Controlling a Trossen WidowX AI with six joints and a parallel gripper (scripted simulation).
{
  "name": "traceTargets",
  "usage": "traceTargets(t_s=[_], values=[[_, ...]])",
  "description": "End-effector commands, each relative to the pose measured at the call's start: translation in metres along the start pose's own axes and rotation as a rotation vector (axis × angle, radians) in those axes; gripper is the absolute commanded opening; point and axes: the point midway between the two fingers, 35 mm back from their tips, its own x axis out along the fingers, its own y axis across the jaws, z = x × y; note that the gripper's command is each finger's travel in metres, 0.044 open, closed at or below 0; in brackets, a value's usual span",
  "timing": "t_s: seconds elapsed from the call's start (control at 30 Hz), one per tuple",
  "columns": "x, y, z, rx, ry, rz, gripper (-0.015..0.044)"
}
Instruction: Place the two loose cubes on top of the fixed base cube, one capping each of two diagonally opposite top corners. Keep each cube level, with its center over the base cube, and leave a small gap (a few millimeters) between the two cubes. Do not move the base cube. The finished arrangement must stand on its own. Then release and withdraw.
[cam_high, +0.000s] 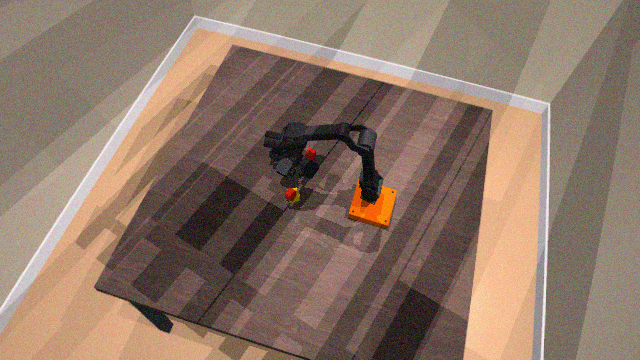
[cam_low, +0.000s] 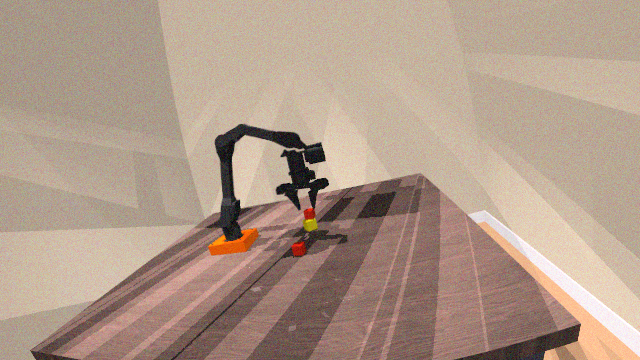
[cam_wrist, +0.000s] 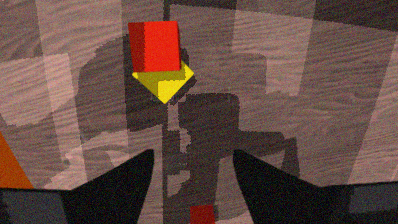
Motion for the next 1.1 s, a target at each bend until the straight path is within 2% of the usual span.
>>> traceTargets(t_s=[0.0,0.73,0.9,1.07], values=[[-0.004,-0.008,-0.022,0.000,0.005,-0.003,0.0265],[-0.026,-0.020,-0.148,-0.103,0.002,-0.009,0.0265],[-0.028,-0.018,-0.160,-0.112,0.001,-0.010,0.0265],[0.003,-0.020,-0.160,-0.112,0.001,-0.010,0.0265]])
